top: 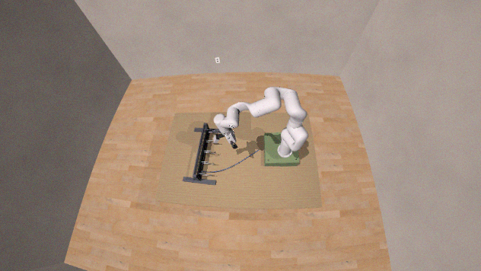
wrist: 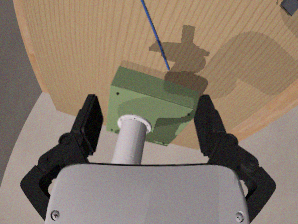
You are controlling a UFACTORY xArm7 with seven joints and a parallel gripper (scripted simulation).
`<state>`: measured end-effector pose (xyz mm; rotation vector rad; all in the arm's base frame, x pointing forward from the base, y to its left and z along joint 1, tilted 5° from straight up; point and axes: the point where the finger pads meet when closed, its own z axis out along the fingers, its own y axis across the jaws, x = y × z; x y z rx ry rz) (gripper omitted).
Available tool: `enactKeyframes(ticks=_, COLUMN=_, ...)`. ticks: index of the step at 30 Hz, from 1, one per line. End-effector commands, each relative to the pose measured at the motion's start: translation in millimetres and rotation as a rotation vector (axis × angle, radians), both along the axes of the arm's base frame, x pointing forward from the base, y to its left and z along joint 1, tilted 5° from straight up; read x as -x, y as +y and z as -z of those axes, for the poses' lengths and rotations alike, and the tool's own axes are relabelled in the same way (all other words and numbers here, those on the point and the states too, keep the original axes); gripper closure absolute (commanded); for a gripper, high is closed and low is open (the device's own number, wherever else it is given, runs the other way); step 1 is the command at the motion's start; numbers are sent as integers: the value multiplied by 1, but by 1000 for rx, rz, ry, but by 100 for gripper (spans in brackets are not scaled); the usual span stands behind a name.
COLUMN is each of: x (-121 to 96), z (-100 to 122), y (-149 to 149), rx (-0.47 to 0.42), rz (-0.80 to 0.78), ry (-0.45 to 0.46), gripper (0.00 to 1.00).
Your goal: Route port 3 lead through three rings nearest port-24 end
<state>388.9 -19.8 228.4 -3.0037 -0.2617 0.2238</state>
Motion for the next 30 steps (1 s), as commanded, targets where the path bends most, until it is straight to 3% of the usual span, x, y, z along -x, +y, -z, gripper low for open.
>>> enactKeyframes(ticks=1, x=0, z=0, y=-1, rx=10, rz=11, ry=-5, gripper=0)
enactKeyframes(ticks=18, x=-3, z=-5, y=4, rx=44, rz=53, ry=-39, gripper=0)
enactKeyframes(ticks=20, x=-9, z=-16, y=15, rx=98, rz=136, ry=-112, gripper=0)
enactKeyframes(ticks=30, x=-9, z=-16, y=15, rx=98, rz=136, ry=-112, gripper=0)
